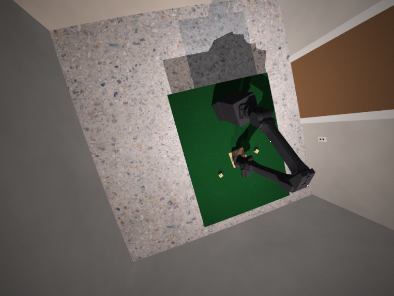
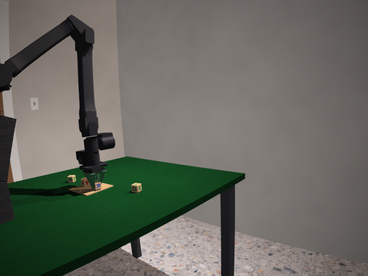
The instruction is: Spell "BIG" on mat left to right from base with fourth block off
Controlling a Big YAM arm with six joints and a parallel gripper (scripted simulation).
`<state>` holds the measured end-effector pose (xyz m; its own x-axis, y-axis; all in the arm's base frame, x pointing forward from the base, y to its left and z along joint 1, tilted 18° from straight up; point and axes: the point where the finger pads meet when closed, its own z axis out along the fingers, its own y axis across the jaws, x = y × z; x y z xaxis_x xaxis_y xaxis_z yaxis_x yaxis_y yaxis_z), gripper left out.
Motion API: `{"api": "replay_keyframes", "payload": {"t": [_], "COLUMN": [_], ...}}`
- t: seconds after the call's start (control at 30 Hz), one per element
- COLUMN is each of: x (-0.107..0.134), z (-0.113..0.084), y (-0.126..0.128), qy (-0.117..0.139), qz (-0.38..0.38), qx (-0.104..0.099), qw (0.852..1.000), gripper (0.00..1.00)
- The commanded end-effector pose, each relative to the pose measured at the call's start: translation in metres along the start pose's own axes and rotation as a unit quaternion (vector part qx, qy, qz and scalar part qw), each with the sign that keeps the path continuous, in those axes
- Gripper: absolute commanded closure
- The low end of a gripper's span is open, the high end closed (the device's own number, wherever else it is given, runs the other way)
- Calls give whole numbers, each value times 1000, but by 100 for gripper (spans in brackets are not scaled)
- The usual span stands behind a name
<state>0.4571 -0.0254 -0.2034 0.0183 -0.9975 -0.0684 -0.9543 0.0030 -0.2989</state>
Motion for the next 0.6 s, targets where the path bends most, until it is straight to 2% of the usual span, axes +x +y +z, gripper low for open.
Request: {"api": "replay_keyframes", "payload": {"t": [0.0, 0.57], "x": [-5, -4], "z": [5, 5], "y": [3, 4], "qy": [-1, 0], "qz": [-1, 0], "qx": [-2, -3], "qw": [1000, 1000], "gripper": [73, 73]}}
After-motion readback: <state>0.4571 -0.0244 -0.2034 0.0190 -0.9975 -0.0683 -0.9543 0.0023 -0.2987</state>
